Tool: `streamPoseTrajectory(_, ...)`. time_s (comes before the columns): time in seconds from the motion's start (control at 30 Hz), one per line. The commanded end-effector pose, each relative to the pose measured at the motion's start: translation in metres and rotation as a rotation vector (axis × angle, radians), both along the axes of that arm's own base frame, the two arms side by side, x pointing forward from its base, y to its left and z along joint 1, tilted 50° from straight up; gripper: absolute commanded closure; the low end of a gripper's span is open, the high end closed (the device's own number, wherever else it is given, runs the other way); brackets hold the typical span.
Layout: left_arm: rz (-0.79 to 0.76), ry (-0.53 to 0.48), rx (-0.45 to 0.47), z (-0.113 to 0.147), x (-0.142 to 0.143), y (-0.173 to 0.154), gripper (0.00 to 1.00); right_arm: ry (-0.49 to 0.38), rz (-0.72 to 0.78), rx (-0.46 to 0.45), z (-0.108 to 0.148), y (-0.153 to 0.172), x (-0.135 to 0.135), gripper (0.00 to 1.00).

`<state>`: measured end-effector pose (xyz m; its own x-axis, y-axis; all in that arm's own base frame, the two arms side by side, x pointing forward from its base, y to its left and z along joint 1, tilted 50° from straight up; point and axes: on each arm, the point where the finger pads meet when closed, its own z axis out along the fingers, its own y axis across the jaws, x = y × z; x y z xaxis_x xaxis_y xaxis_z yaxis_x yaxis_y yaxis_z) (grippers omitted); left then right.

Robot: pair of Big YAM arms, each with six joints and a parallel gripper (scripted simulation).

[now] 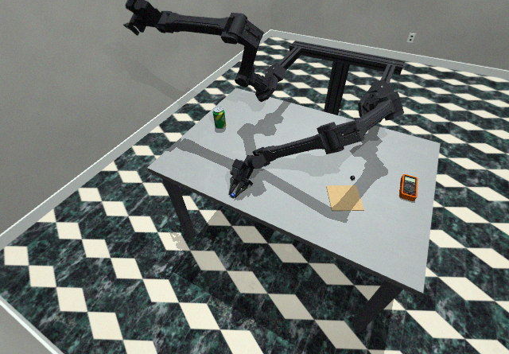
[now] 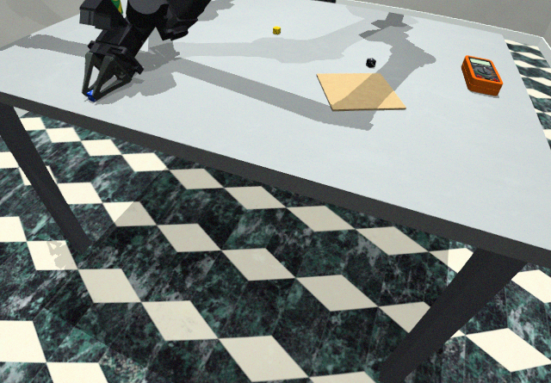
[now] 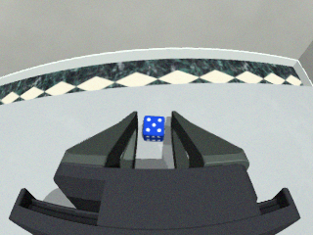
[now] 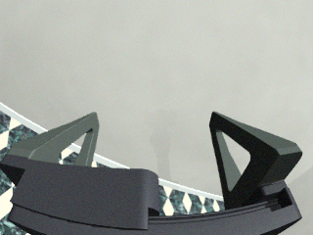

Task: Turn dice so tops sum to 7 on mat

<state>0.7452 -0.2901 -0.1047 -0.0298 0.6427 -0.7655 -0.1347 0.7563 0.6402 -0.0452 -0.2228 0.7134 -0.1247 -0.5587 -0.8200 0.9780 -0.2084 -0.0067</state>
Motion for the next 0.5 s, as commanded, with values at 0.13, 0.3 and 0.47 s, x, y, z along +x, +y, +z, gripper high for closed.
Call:
streamPoseTrajectory(0.13,0.019,-0.027,-0.022,0.004,0.012,0.013,0.7,0.007,-0.008,-0.063,0.032,0.027,0.001,0.0)
streamPoseTrajectory(0.3,0.019,-0.031,-0.024,0.006,0.012,0.013,0.7,0.007,-0.008,-0.063,0.032,0.027,0.001,0.0)
streamPoseTrajectory(0.47,-0.011,-0.037,-0.027,0.021,-0.007,-0.012,0.7,0.007,-0.008,-0.063,0.032,0.027,0.001,0.0)
